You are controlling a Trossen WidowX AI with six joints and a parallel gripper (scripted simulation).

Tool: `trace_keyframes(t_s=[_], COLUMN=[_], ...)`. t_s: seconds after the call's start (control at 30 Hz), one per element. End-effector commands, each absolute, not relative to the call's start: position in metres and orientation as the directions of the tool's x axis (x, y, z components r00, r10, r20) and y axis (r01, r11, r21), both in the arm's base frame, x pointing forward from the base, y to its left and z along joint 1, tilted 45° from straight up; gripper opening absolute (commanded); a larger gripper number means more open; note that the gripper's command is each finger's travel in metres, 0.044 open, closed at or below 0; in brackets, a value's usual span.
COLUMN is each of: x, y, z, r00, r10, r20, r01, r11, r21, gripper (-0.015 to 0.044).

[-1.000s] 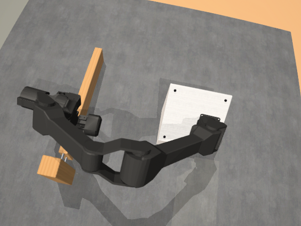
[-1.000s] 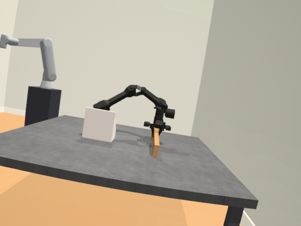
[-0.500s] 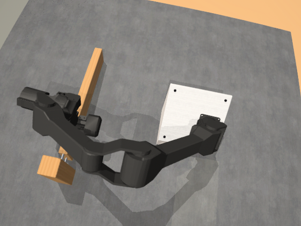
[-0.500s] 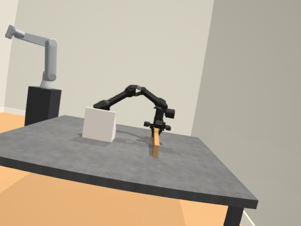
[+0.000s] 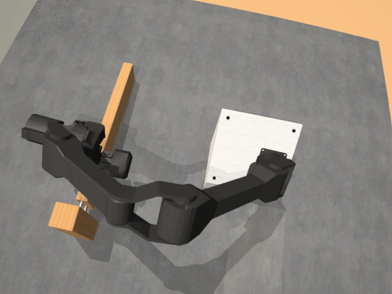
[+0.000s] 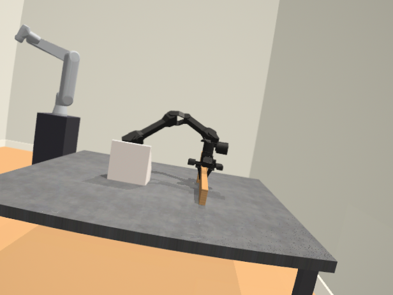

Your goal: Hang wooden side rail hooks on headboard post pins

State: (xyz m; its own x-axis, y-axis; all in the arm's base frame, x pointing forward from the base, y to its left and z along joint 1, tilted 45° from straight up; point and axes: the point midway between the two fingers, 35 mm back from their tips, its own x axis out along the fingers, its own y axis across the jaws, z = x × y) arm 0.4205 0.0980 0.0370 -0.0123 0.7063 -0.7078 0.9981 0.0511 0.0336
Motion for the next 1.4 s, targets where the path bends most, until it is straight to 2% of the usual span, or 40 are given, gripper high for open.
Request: trace_keyframes(t_s=[0.0,1.37], x=[0.4224,0.422], y=[0.0963,0.1003], z=[0.0414,0.0444], r00=[-0.002,-0.002], r10=[0.708,0.708], r20=[-0.706,-0.706], r01=[0.998,0.998], r11=[0.043,0.043], r21=[0.04,0.04], gripper=[0.0,0.0])
